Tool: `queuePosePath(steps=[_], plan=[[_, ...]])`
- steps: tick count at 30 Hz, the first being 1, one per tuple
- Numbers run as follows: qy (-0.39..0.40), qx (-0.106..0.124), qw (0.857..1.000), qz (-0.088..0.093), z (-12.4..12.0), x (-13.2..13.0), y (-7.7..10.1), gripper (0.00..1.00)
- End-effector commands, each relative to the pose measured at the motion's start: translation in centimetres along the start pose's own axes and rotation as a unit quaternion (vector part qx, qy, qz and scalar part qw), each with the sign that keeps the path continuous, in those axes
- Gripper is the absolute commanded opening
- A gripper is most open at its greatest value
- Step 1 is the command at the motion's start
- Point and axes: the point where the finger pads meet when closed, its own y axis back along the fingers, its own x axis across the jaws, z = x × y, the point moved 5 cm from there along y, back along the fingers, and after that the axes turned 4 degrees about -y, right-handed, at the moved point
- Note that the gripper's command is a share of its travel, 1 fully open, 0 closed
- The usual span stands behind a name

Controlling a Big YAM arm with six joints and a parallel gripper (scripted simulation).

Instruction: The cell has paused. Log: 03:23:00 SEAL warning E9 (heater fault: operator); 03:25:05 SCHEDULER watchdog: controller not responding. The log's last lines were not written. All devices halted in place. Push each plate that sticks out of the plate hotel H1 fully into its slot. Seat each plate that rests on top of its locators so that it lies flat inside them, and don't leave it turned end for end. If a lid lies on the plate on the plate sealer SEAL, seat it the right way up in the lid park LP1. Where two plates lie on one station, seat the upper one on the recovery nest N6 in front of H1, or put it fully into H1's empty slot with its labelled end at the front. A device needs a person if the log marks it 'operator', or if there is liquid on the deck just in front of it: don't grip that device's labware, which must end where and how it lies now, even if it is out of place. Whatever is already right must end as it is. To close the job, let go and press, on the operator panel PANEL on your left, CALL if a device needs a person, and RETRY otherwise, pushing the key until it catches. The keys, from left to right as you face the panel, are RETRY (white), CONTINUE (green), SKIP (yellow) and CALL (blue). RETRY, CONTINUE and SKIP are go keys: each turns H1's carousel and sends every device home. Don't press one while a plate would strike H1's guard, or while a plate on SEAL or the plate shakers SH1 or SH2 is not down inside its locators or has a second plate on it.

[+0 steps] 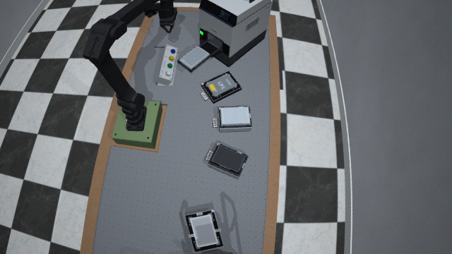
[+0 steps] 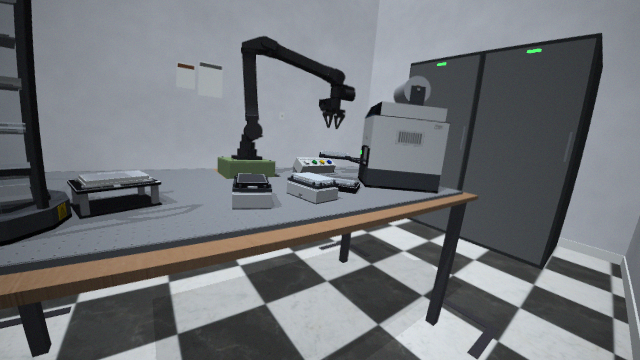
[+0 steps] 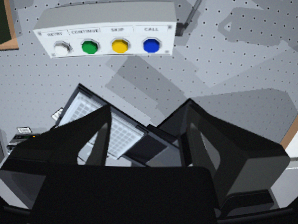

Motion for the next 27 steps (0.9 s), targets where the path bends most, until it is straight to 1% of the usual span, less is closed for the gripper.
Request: queuePosePath(steps=[1,3,18,20,24,27], plan=[[0.000,0.000,1.000,-0.003,0.4,-0.8,-2.1,0.58],[0.000,0.000,1.000,-0.003,0.4,-0.8,-2.1,0.58],[0.000,0.000,1.000,-0.003,0.4,-0.7,-9.7,0.28],[0.000,0.000,1.000,-0.003,0.4,-0.7,-9.7,0.28],[0.000,0.000,1.000,-0.003,0.4,-0.7,-11.7,0.20],[0.001,0.000,1.000,-0.003,0.4,-0.7,-11.8,0.14]])
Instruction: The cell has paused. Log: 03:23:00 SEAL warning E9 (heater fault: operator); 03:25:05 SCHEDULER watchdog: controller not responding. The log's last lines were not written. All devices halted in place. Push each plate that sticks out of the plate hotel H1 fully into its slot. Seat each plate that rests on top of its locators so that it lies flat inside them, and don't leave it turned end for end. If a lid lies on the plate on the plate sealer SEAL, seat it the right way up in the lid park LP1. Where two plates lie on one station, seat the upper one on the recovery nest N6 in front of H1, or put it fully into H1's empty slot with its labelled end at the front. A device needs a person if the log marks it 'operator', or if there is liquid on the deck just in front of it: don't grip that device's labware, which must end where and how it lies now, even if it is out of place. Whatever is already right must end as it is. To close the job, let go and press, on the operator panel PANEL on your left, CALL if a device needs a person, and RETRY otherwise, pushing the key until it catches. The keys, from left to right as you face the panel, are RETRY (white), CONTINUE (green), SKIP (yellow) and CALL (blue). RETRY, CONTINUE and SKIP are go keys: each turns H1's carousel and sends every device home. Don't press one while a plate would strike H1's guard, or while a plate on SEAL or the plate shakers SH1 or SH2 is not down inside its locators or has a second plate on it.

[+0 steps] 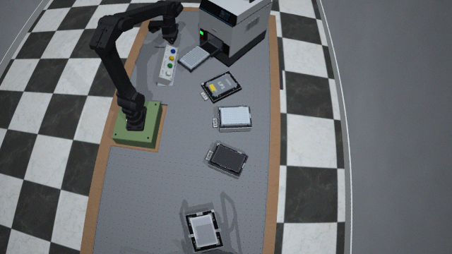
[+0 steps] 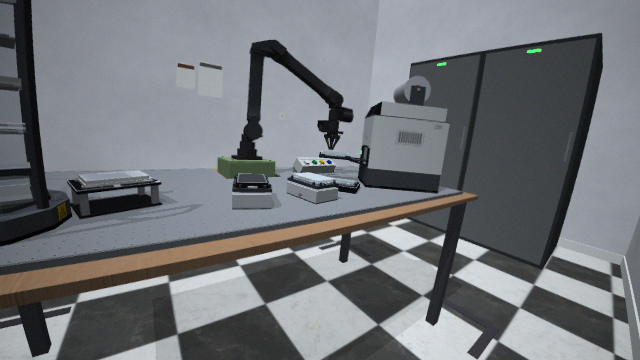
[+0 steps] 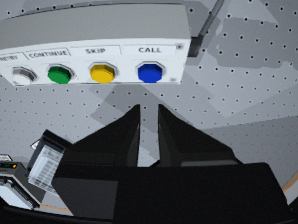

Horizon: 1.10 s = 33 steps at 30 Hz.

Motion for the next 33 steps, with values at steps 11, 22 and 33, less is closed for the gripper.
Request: queuePosePath(steps=[11,22,33], plan=[[0.001,0.005,1.000,-0.021,-0.1,-1.2,1.0,0.00],[0.001,0.005,1.000,-0.021,-0.1,-1.1,1.0,0.00],[0.001,0.000,1.000,-0.004,0.5,-0.4,-1.4,0.00]])
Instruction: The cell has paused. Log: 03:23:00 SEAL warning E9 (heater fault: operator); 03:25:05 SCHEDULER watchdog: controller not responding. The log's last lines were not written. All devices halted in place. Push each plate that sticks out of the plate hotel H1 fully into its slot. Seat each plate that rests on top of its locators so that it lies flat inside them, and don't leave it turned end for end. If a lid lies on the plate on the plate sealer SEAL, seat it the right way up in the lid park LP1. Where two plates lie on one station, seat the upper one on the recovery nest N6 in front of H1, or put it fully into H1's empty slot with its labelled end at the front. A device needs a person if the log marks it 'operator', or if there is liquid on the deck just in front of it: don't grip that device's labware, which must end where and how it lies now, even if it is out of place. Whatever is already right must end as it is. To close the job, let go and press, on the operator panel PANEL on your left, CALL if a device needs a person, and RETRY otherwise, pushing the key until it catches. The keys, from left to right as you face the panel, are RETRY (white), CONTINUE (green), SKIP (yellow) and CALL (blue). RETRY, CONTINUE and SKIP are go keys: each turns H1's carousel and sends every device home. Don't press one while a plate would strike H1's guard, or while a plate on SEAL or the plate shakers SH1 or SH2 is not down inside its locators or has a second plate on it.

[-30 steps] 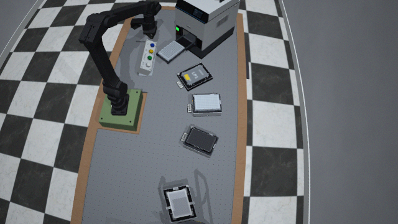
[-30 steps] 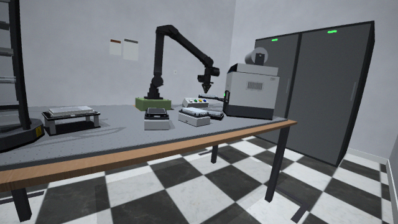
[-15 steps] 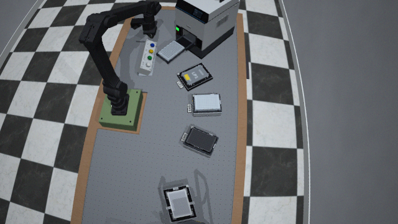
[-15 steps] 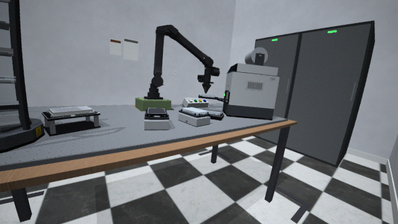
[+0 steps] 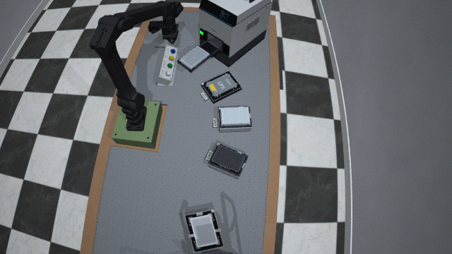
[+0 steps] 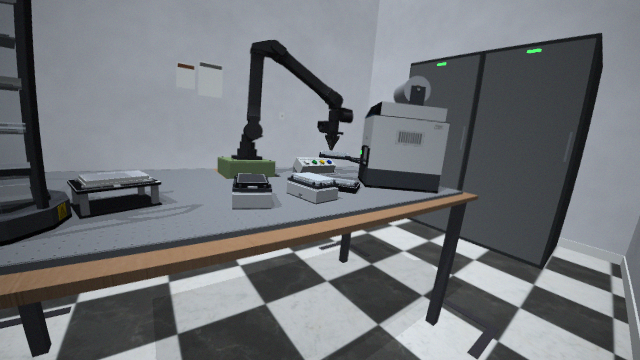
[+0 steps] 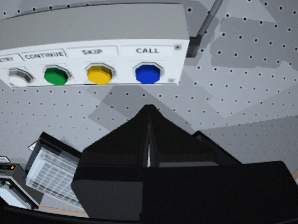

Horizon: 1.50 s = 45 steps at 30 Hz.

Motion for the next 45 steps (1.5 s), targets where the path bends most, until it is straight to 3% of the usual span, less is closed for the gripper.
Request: queuePosePath(steps=[1,39,42,43,45], plan=[[0.001,-0.001,1.000,0.001,0.5,-0.3,-1.2,0.00],[0.001,-0.001,1.000,0.001,0.5,-0.1,-5.8,0.00],[0.001,-0.001,1.000,0.000,0.5,-0.1,-5.8,0.00],[0.001,0.003,1.000,-0.015,-0.1,-1.0,-4.3,0.00],[0.001,0.003,1.000,-0.015,-0.1,-1.0,-4.3,0.00]])
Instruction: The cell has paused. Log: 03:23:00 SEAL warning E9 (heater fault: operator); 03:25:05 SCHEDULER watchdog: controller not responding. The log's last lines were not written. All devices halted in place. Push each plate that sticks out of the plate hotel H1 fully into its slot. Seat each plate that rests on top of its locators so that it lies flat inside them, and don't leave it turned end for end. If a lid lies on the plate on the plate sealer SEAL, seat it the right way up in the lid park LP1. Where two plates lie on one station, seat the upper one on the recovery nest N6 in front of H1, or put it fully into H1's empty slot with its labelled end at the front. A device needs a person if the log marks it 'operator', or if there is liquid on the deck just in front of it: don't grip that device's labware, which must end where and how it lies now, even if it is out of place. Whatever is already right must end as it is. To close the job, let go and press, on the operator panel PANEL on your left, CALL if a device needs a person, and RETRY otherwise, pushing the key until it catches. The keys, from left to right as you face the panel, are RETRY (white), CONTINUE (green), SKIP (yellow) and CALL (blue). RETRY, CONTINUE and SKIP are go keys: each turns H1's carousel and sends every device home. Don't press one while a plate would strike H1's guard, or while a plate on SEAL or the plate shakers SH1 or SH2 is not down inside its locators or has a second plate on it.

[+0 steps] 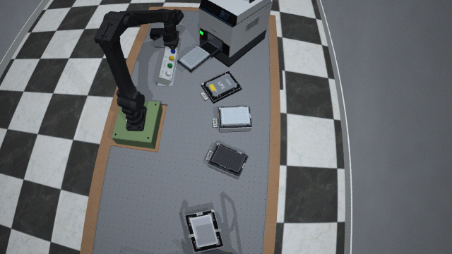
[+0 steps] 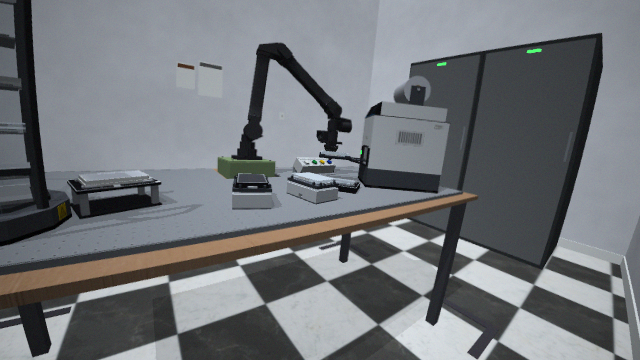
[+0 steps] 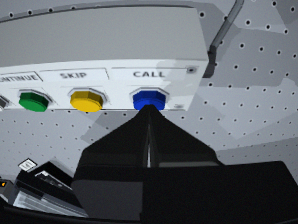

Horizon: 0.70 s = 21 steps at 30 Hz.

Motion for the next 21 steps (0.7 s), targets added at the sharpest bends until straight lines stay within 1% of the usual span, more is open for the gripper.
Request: queuePosePath(steps=[1,5,6,9,21], plan=[[0.001,0.004,1.000,-0.017,-0.1,-1.1,0.8,0.00],[0.001,0.004,1.000,-0.017,-0.1,-1.1,0.8,0.00],[0.001,0.001,1.000,-0.009,0.5,-0.5,-0.2,0.00],[0.001,0.000,1.000,-0.002,0.5,-0.3,-0.8,0.00],[0.001,0.000,1.000,-0.001,0.5,-0.2,-1.2,0.00]])
